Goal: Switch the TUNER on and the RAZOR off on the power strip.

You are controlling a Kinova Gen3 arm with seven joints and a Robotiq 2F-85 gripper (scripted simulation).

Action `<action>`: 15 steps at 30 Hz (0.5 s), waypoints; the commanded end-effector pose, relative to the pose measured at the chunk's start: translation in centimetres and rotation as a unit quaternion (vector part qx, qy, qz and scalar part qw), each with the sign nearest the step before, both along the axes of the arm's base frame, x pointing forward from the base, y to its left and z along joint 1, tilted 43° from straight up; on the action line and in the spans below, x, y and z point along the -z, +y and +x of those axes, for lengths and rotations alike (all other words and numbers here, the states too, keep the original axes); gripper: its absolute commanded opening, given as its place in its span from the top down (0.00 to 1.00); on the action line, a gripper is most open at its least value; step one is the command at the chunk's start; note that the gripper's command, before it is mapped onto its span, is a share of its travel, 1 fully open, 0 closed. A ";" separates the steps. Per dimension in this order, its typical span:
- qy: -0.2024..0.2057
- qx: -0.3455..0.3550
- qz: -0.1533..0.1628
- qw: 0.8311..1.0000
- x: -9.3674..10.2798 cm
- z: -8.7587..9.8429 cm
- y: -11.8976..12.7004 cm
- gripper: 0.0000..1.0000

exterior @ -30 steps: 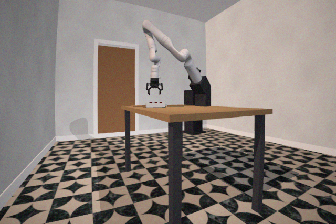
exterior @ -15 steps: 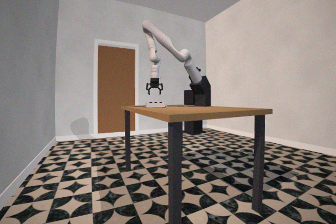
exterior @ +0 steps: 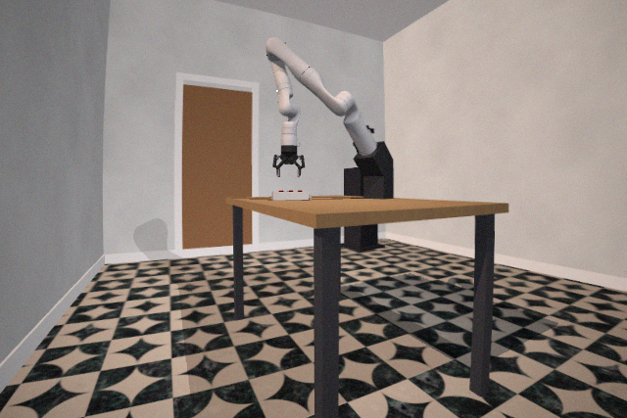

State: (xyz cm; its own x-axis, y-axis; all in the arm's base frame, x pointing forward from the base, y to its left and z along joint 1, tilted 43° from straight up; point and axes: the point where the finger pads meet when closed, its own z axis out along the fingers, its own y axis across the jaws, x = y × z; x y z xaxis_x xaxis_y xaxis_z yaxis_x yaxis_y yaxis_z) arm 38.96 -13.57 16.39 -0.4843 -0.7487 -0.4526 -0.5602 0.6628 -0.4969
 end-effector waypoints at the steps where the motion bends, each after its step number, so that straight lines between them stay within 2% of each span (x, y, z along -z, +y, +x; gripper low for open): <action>1: 0.007 0.034 0.027 0.999 0.2 -1.0 -1.0 0.00; 4: 0.020 0.108 0.097 0.989 0.7 -2.9 -2.4 0.00; 6: 0.026 0.170 0.157 0.973 0.8 -4.4 -3.4 0.00; 11: 0.022 0.306 0.297 0.904 0.1 -7.2 -5.3 0.00; 13: 0.022 0.306 0.297 0.904 0.1 -7.2 -5.3 0.00; 15: 0.017 0.338 0.332 0.880 -0.3 -7.8 -5.7 0.00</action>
State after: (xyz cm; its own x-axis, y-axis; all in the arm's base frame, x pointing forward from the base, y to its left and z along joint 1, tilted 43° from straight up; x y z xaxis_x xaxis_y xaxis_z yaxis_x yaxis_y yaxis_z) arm 32.70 -17.14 16.00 -0.7501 0.0470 -0.6596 -0.0179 0.9957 0.0913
